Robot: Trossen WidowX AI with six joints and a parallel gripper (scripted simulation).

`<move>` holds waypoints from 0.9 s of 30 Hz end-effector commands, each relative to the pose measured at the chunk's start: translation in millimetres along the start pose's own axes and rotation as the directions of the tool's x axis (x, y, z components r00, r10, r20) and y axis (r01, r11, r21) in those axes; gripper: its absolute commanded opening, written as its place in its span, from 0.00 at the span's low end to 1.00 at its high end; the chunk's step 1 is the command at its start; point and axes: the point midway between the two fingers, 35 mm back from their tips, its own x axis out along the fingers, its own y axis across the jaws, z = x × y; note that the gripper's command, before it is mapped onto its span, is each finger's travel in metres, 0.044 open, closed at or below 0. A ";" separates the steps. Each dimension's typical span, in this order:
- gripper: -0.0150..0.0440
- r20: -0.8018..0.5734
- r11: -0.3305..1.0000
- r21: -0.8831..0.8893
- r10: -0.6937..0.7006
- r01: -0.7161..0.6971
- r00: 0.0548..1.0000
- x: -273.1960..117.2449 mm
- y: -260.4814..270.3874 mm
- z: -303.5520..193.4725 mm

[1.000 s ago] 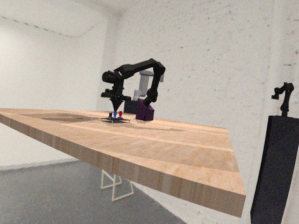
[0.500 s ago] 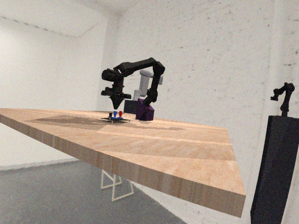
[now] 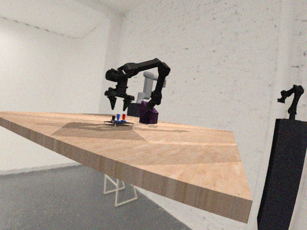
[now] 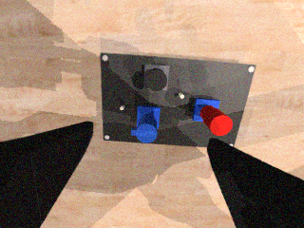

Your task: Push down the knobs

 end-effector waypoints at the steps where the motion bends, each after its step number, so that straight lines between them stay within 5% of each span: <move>1: 1.00 0.008 1.000 0.005 -0.006 0.006 1.000 -7.3 -23.2 8.8; 13: 1.00 -0.006 0.998 0.045 -0.041 0.041 0.999 -17.4 -155.7 37.5; 27: 1.00 -0.006 0.998 0.045 -0.041 0.041 0.999 -17.2 -157.7 37.7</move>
